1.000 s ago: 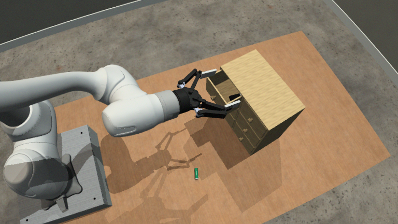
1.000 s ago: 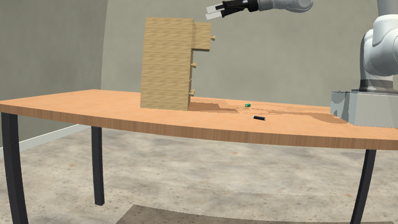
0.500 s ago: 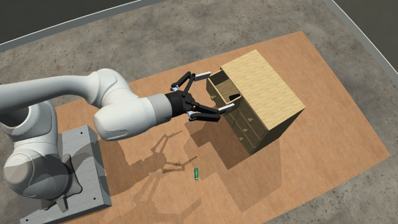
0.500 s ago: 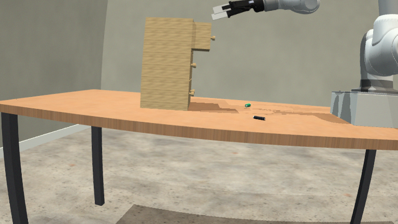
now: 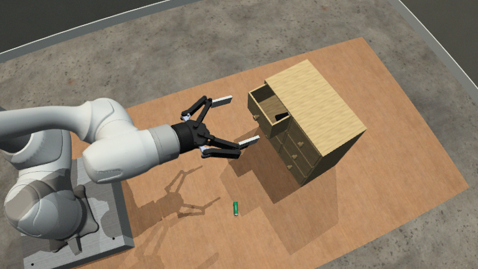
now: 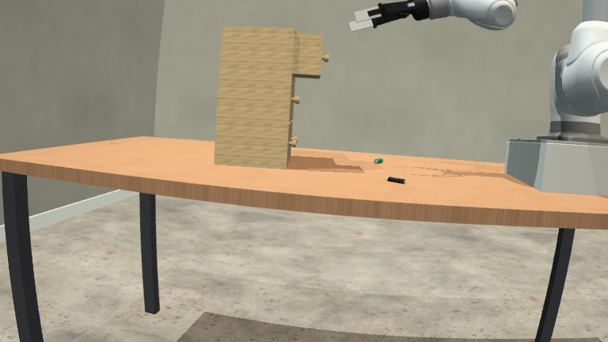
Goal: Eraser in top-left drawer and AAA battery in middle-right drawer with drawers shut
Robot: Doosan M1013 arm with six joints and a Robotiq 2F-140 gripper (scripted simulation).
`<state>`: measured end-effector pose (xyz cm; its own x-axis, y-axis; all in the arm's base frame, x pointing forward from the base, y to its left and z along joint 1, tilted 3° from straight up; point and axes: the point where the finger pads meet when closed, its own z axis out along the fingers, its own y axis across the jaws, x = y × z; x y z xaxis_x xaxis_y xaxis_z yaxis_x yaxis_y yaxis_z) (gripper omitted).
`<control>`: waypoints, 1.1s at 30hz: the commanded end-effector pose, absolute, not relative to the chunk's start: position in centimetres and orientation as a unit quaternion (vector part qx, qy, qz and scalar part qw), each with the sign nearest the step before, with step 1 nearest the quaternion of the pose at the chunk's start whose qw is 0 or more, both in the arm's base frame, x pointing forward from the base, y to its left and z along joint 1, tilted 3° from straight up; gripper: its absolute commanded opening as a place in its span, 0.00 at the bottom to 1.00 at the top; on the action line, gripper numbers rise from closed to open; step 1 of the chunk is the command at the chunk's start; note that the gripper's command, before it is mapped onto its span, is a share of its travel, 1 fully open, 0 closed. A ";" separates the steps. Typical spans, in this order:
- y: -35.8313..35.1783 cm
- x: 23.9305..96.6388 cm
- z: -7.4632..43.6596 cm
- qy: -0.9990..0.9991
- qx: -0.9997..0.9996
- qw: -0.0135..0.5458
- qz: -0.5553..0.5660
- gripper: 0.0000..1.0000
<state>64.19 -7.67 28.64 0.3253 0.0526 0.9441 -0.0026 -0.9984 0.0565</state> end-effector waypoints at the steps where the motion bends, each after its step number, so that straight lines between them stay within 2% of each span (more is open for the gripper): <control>1: -7.7 62.3 28.7 0.016 0.814 0.023 0.580 1.00; 11: -7.7 57.9 28.9 0.016 0.814 0.023 0.580 1.00; 33: -7.6 56.4 29.0 0.016 0.814 0.023 0.580 1.00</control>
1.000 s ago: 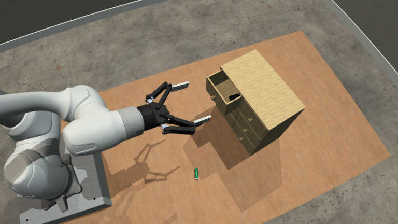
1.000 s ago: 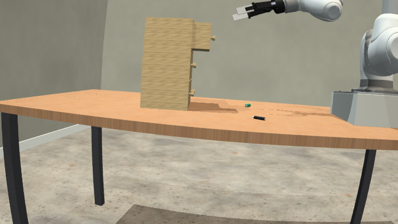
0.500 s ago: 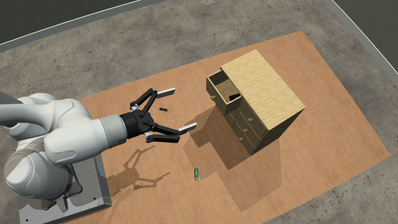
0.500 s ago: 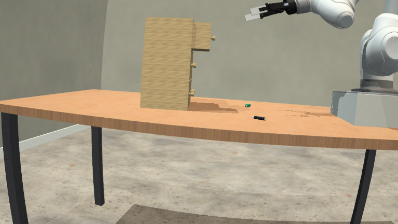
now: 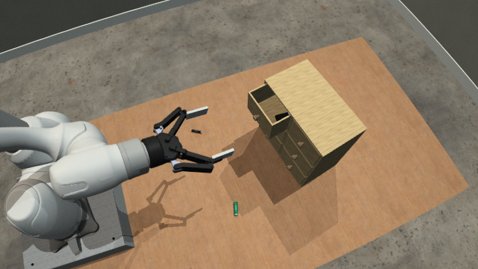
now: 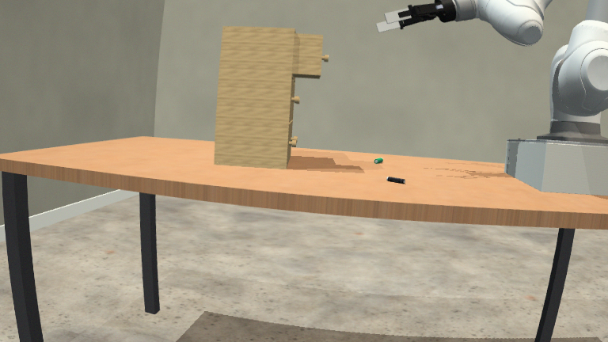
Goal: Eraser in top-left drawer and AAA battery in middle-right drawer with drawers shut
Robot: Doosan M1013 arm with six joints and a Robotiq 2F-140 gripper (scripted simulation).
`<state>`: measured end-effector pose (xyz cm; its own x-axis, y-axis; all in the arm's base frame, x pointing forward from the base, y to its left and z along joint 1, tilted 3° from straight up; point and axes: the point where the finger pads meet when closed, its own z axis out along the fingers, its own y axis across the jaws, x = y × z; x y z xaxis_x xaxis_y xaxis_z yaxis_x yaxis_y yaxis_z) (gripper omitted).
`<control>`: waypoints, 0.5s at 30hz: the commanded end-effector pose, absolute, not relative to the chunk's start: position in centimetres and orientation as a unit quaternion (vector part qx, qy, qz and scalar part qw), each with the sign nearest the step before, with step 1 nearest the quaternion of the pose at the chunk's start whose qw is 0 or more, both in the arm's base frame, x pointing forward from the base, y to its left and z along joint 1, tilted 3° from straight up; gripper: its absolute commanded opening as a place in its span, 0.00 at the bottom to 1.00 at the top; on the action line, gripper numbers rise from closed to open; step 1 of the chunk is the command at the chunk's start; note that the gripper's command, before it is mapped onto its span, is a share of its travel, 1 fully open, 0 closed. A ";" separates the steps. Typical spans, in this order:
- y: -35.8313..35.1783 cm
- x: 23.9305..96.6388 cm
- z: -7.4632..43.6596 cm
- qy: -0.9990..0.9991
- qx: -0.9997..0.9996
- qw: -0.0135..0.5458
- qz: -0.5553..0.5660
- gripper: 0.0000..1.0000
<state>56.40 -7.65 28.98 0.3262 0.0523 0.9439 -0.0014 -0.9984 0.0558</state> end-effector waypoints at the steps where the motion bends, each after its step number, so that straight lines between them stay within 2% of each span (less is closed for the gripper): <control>1: -7.6 56.4 29.0 0.016 0.814 0.023 0.580 1.00; 15: -7.6 56.4 29.1 0.015 0.826 0.023 0.562 1.00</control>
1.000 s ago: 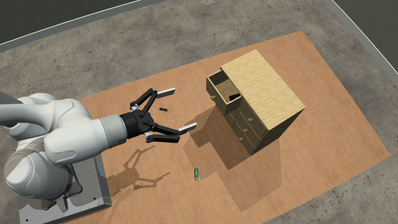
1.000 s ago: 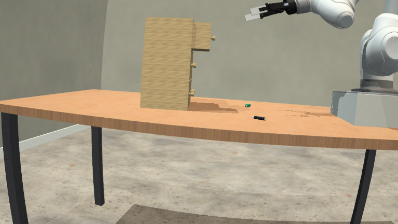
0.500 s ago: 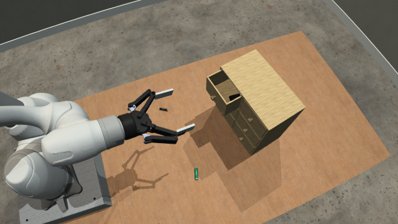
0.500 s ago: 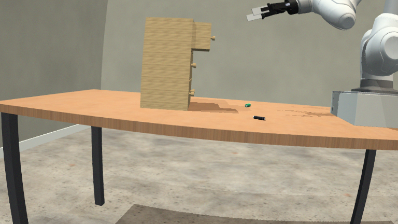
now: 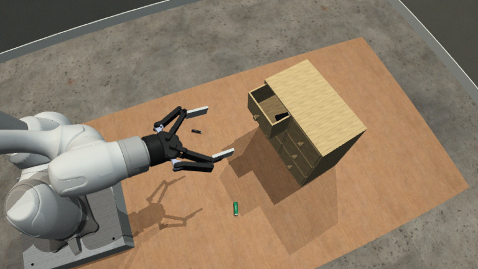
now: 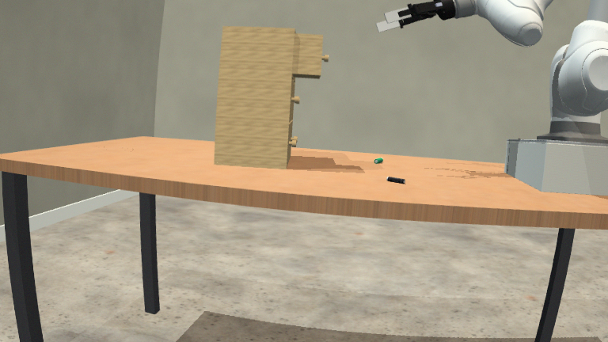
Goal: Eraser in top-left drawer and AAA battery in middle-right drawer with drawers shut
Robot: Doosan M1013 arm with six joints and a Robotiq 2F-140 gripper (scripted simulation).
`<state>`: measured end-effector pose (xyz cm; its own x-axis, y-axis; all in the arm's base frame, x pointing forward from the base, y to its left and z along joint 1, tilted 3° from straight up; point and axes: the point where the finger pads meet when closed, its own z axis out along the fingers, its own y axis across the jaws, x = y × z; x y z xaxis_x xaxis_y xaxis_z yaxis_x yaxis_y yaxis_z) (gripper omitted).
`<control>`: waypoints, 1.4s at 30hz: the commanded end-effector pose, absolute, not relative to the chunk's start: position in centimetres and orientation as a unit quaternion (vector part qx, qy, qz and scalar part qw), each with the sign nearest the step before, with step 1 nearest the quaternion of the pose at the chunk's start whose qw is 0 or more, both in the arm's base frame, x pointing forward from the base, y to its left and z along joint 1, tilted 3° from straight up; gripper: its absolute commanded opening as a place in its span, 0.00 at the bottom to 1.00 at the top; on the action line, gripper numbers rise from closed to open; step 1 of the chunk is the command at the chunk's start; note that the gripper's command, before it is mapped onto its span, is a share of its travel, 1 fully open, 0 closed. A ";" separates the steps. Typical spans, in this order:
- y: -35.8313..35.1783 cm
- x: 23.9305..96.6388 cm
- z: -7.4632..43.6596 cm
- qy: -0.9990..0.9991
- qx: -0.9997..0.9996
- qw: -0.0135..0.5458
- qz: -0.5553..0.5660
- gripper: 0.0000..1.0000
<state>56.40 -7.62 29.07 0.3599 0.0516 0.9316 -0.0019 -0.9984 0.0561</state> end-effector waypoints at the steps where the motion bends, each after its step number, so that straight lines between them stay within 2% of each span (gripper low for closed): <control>1: -7.6 56.4 29.1 0.015 0.828 0.023 0.560 1.00; 42: -7.5 56.4 30.2 0.012 0.904 0.025 0.426 1.00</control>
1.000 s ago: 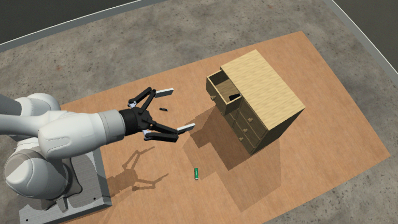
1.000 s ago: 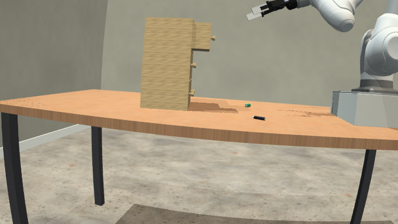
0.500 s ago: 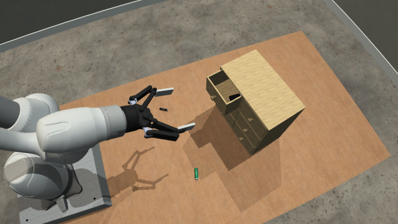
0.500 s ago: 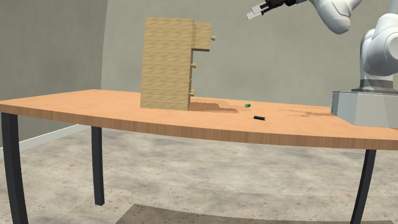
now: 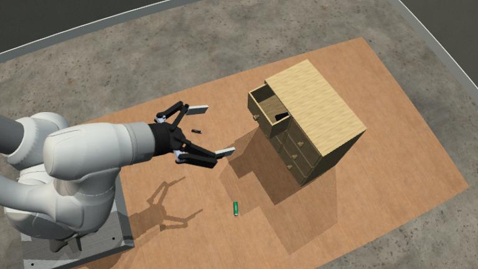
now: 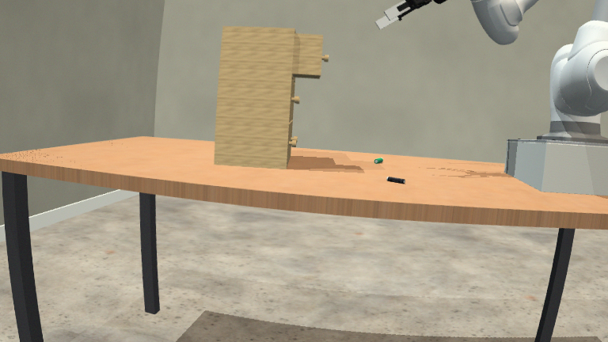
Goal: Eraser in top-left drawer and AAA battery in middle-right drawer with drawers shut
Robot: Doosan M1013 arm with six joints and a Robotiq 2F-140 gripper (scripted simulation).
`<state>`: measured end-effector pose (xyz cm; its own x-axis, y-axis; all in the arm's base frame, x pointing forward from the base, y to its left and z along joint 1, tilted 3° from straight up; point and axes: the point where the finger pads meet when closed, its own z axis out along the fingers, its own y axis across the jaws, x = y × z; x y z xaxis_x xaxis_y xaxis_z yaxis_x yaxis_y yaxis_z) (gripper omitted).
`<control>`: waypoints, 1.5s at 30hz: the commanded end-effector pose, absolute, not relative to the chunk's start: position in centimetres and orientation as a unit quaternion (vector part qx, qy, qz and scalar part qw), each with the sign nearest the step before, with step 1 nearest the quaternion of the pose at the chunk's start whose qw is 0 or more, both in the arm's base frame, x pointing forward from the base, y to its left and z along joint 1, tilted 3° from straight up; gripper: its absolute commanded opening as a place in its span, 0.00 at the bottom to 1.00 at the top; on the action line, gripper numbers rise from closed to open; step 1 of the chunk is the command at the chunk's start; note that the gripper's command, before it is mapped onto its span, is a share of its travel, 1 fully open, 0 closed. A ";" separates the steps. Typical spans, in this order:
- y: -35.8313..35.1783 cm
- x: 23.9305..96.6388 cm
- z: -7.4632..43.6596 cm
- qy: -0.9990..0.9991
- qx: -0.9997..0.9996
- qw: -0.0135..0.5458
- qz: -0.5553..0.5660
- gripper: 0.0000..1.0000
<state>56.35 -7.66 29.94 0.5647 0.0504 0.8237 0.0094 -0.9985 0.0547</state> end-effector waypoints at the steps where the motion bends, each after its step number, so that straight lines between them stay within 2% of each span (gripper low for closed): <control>1: -7.5 56.4 30.2 0.012 0.907 0.025 0.419 1.00; 9: -7.5 56.4 30.6 0.010 0.931 0.026 0.363 1.00; 23: -7.5 56.3 32.1 0.003 0.989 0.028 0.145 1.00; 36: -7.4 56.3 32.8 0.000 0.999 0.028 0.041 1.00; 45: -7.4 56.3 32.9 0.000 1.000 0.028 0.014 1.00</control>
<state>56.34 -7.43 32.90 0.9993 0.0006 0.0362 -0.0014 -0.9984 0.0557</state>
